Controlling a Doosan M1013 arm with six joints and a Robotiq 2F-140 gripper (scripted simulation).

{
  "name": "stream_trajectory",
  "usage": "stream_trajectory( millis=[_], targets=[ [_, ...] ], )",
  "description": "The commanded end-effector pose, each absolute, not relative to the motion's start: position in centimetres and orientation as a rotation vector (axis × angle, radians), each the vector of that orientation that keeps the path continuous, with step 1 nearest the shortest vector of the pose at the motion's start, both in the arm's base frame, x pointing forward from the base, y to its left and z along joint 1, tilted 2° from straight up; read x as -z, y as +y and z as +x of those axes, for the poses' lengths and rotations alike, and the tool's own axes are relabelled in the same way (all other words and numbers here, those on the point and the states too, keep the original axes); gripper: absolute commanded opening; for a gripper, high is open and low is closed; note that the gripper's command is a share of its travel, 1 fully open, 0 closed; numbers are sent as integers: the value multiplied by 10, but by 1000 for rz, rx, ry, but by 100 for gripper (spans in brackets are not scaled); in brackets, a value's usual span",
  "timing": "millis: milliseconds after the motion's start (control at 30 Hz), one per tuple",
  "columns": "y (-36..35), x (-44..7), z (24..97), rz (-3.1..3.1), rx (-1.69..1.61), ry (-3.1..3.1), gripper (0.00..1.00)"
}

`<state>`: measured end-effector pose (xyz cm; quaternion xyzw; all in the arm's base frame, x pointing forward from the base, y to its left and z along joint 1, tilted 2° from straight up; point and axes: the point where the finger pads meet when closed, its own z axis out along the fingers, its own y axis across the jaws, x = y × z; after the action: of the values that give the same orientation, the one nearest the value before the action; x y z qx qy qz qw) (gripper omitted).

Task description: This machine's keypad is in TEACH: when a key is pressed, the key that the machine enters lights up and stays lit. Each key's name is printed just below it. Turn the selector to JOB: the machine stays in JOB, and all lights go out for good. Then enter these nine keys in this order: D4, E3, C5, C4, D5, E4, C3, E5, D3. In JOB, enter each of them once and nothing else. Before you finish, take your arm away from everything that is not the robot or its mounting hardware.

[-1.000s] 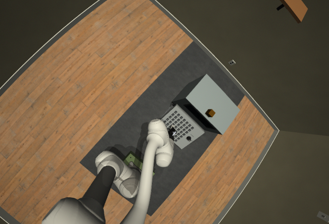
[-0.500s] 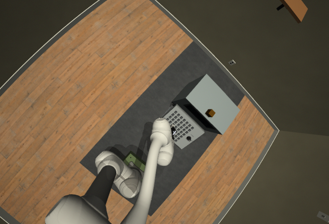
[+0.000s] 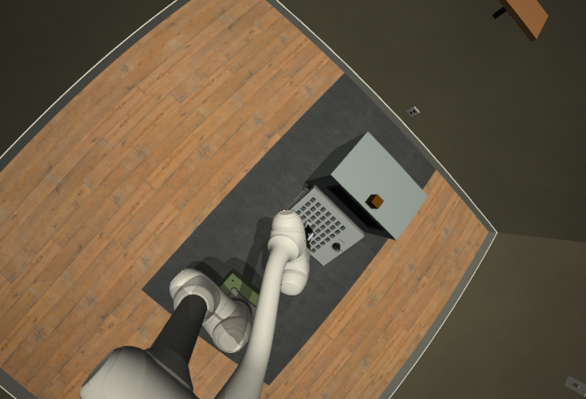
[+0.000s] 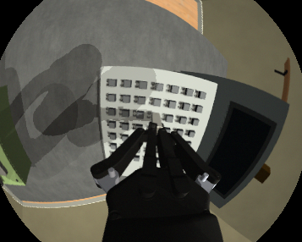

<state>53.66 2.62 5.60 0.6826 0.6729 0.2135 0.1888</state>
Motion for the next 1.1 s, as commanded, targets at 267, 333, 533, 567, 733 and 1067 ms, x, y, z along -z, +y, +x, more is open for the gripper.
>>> stream_trajectory(
  millis=[267, 333, 533, 567, 733, 1067],
  targets=[
    [26, -53, 538, 1920, -601, 1892, 0],
    [26, -53, 539, 1920, -601, 1892, 0],
    [26, -50, 540, 1920, -601, 1892, 0],
    [26, -50, 541, 1920, -601, 1892, 0],
    [26, -48, 542, 1920, -601, 1892, 0],
    [27, -45, 544, 1920, -601, 1892, 0]
  ],
)
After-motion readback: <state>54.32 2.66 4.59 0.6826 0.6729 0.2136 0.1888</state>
